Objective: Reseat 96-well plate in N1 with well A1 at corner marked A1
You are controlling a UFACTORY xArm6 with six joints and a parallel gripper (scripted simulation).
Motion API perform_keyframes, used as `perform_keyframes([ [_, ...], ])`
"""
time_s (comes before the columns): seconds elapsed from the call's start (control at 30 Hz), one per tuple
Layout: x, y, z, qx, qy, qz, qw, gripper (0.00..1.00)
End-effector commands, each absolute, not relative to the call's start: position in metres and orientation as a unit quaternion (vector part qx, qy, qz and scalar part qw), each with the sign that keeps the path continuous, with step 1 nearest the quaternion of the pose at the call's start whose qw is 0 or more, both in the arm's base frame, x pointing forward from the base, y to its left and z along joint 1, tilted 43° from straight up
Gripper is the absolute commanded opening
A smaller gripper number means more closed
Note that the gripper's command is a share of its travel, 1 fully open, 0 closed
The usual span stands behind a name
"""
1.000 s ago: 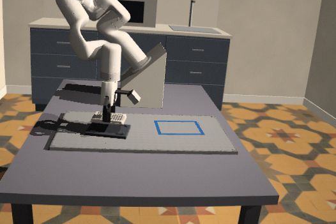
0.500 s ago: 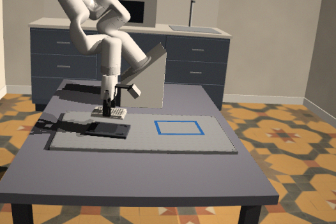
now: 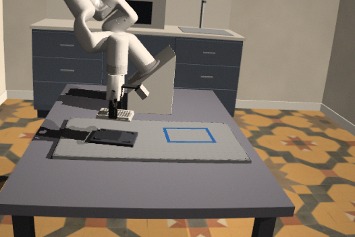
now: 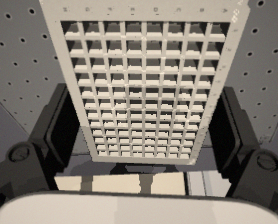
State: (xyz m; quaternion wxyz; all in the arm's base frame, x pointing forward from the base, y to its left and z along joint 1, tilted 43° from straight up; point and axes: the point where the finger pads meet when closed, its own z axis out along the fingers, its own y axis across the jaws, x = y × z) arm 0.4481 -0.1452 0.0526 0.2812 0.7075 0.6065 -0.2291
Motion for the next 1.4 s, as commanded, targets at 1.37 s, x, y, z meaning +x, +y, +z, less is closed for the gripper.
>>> perform_keyframes([
  [1.37,0.429,-0.077,-0.013,0.639,0.679,-0.257,0.256,0.0],
])
